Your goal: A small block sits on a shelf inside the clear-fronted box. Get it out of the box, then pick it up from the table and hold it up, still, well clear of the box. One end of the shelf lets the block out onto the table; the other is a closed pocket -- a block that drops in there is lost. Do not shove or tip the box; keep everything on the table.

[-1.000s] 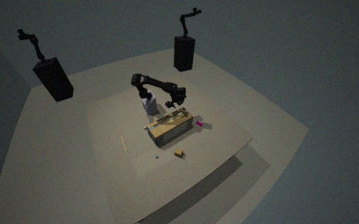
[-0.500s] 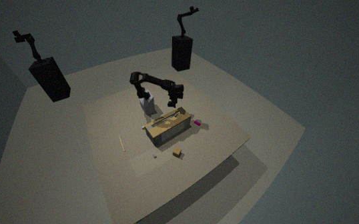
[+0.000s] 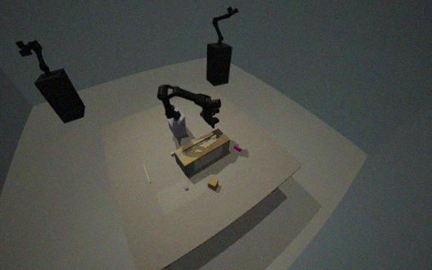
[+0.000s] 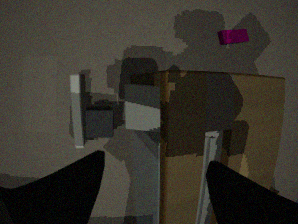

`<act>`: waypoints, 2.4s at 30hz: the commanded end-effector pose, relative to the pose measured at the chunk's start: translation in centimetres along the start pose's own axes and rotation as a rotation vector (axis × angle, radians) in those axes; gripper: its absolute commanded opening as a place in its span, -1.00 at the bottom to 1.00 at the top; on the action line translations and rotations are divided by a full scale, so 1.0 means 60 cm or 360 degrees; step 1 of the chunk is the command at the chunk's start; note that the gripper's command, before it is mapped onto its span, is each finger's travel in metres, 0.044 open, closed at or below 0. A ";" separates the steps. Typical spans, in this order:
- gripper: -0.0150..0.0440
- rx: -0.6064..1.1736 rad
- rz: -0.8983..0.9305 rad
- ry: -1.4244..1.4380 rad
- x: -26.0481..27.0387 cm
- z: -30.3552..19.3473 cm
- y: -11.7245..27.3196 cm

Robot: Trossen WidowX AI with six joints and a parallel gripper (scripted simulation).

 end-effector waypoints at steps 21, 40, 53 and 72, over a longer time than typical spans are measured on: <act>0.47 0.0356 -0.0032 0.2721 0.056 0.018 0.002; 0.47 0.0355 -0.0032 0.2721 0.057 0.018 -0.003; 0.47 0.0361 -0.0028 0.2721 0.096 -0.010 -0.148; 0.47 0.0359 -0.0030 0.2722 0.103 -0.013 -0.184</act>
Point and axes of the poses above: the point midway between the two fingers, 35 mm back from their tips, its own y axis back along the fingers, its own x axis across the jaws, z = x × y, the point moved 10 cm from there along y, back along the fingers, and after that the axes turned 4 degrees about y, right-handed, at the moved point
